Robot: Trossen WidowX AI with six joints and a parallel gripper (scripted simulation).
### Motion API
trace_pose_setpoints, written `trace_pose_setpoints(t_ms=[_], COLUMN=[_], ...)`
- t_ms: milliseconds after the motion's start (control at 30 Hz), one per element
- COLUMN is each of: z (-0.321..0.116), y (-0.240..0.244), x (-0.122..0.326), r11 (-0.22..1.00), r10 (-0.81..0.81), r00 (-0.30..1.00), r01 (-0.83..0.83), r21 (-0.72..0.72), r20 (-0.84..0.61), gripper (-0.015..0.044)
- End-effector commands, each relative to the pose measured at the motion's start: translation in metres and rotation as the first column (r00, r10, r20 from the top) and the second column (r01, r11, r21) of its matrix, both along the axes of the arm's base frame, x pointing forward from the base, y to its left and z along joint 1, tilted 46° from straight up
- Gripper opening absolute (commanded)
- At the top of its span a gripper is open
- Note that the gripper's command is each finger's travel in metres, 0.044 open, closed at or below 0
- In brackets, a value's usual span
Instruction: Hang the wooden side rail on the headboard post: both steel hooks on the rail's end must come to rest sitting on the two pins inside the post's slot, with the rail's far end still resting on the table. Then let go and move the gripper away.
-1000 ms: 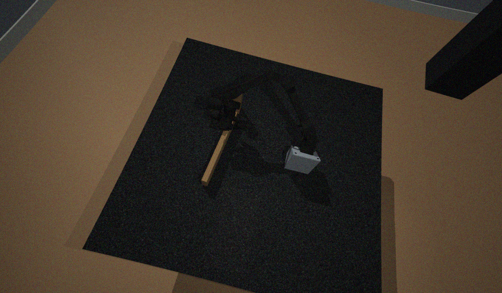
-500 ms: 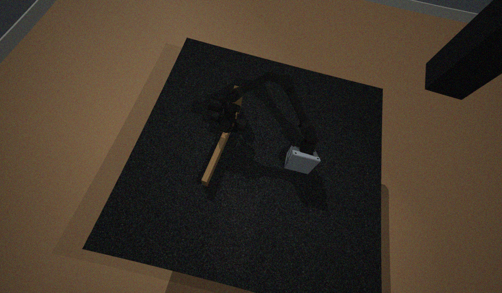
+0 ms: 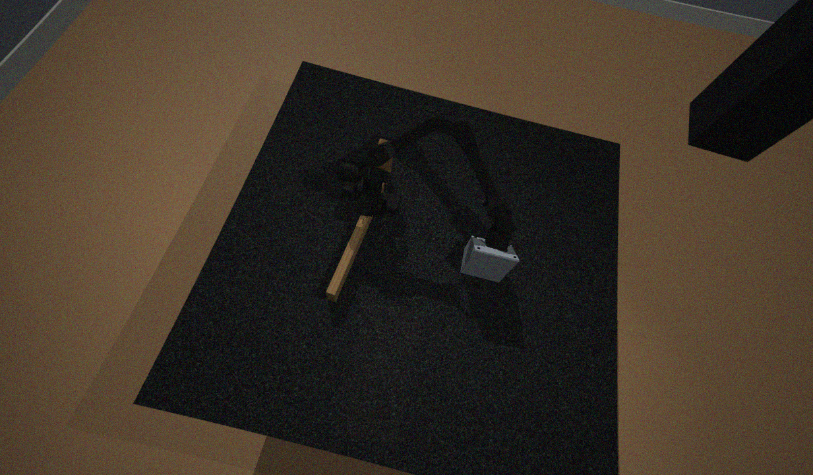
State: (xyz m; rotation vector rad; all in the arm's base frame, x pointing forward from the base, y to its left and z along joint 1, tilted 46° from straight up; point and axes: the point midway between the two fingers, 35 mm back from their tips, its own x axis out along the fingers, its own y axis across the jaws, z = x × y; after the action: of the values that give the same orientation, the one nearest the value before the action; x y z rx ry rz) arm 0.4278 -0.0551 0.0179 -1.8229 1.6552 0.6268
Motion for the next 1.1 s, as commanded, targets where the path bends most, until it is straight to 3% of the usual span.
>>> trace_pose_setpoints(t_ms=[0,67,200,900,1067], z=[-0.0007,-0.0007,-0.0007,-0.0001,-0.0001], y=[-0.0013,-0.0013,-0.0013,-0.0002,-0.0002], x=[-0.0004,-0.0004,-0.0004,-0.0012,0.0003], r11=[1.0,1.0,1.0,0.996,0.998], r10=[0.001,0.001,0.001,0.086,0.055], r00=[1.0,1.0,1.0,0.992,0.997], r01=[-0.001,-0.001,-0.001,-0.088,-0.056], r21=[-0.004,-0.004,-0.004,-0.014,-0.008], r20=[-0.004,-0.004,-0.004,-0.094,-0.055], gripper=[0.0105,0.0092,0.0,0.0,0.0])
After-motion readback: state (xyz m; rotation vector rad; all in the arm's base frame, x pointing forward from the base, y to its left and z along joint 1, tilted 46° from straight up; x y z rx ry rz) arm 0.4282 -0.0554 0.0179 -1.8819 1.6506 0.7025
